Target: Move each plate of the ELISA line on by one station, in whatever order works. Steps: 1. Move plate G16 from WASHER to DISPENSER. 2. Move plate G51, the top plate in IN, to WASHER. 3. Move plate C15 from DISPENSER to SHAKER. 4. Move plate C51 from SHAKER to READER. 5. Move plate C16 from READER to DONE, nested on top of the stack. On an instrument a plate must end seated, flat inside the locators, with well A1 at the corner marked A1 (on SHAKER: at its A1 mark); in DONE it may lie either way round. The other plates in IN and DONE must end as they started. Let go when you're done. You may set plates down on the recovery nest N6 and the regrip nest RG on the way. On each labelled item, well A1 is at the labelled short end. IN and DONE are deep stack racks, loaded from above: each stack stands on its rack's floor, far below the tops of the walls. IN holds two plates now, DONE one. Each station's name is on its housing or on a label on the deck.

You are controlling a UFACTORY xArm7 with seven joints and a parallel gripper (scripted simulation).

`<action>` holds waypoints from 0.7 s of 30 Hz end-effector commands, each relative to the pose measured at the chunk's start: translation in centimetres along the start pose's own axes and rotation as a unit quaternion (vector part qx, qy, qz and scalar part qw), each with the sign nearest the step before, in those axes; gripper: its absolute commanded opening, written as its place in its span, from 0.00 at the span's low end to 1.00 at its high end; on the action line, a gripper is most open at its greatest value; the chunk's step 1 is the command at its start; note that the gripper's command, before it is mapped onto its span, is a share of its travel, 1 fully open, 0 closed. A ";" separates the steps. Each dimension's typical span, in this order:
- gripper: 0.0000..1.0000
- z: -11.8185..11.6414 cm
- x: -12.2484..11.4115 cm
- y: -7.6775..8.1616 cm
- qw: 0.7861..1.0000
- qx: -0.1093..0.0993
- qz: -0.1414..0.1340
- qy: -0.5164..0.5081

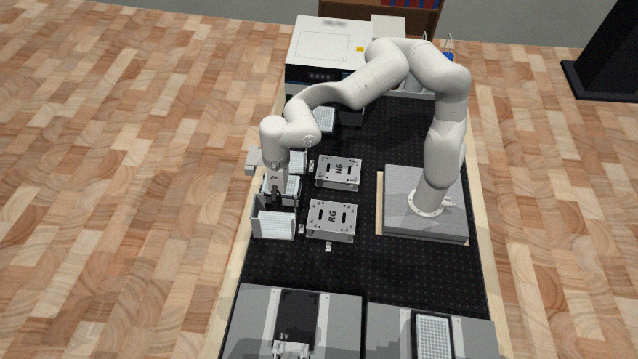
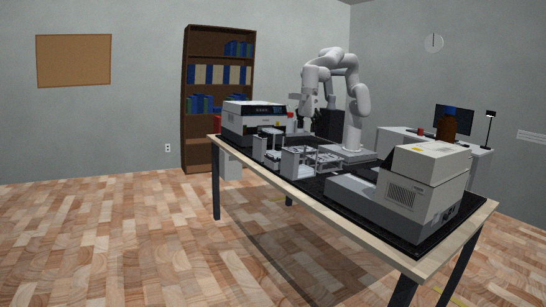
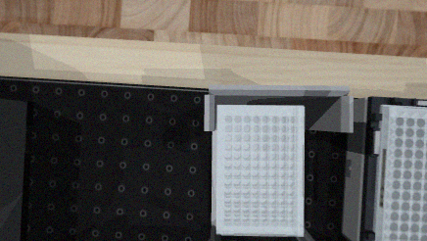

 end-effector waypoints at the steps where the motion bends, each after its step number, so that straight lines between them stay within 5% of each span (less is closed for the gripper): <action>1: 1.00 0.6 1.1 0.2 1.000 0.000 0.001 0.002; 21: 1.00 1.2 2.0 0.3 1.000 0.000 0.001 0.002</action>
Point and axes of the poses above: the point where the finger pads meet when closed, its own y axis back along the fingers, its own z axis across the jaws, x = y × z, the point moved 5 cm from there along y, back along the fingers, and after that the axes turned 15 degrees about y, right-handed, at the moved point
